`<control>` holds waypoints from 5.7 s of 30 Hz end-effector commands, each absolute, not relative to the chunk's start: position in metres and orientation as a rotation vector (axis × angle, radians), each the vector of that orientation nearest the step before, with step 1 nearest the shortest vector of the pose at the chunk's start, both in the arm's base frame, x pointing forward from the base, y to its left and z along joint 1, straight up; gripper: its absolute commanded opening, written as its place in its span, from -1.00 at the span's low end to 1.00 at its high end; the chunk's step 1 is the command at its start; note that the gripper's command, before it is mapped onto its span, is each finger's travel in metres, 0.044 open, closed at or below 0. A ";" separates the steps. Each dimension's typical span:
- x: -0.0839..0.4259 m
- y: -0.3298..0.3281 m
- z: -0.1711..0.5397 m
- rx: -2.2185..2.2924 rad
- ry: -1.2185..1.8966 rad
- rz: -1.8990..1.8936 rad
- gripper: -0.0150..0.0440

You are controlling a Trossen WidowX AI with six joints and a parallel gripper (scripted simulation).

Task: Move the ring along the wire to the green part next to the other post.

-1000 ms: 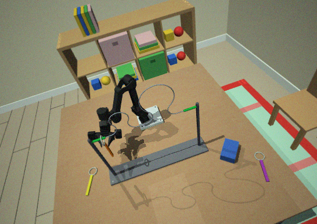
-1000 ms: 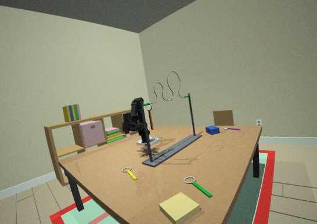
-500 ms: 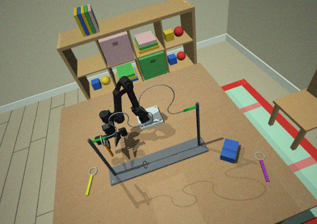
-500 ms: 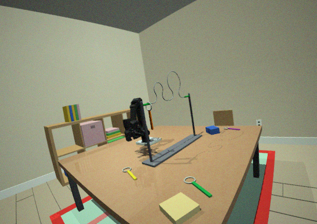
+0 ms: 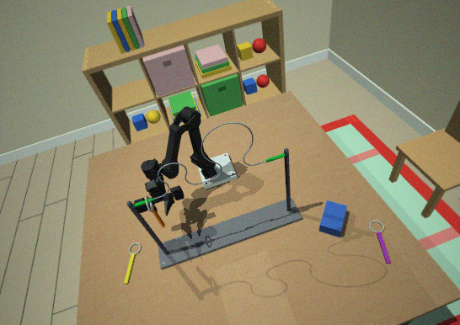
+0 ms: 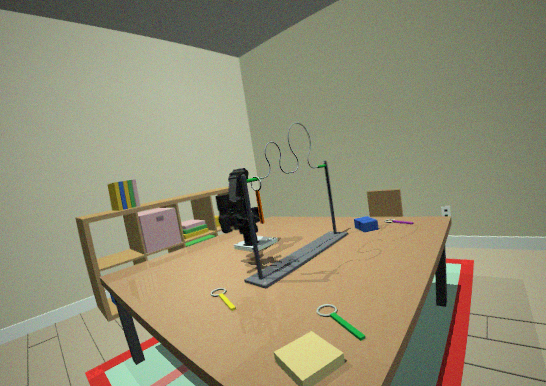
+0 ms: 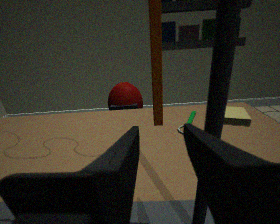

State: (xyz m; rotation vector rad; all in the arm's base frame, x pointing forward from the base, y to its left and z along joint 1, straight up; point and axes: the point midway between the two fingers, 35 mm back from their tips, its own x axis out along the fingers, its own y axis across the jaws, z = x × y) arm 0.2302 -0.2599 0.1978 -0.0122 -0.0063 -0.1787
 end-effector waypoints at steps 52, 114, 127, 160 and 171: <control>0.303 -0.273 0.204 -0.015 -0.017 -0.181 0.05; 0.303 -0.271 0.219 -0.015 -0.016 -0.182 -1.00; 0.304 -0.266 0.219 -0.014 -0.015 -0.181 -1.00; 0.312 -0.223 0.219 0.065 -0.020 -0.179 -1.00; 0.317 -0.196 0.222 0.201 -0.033 -0.177 -1.00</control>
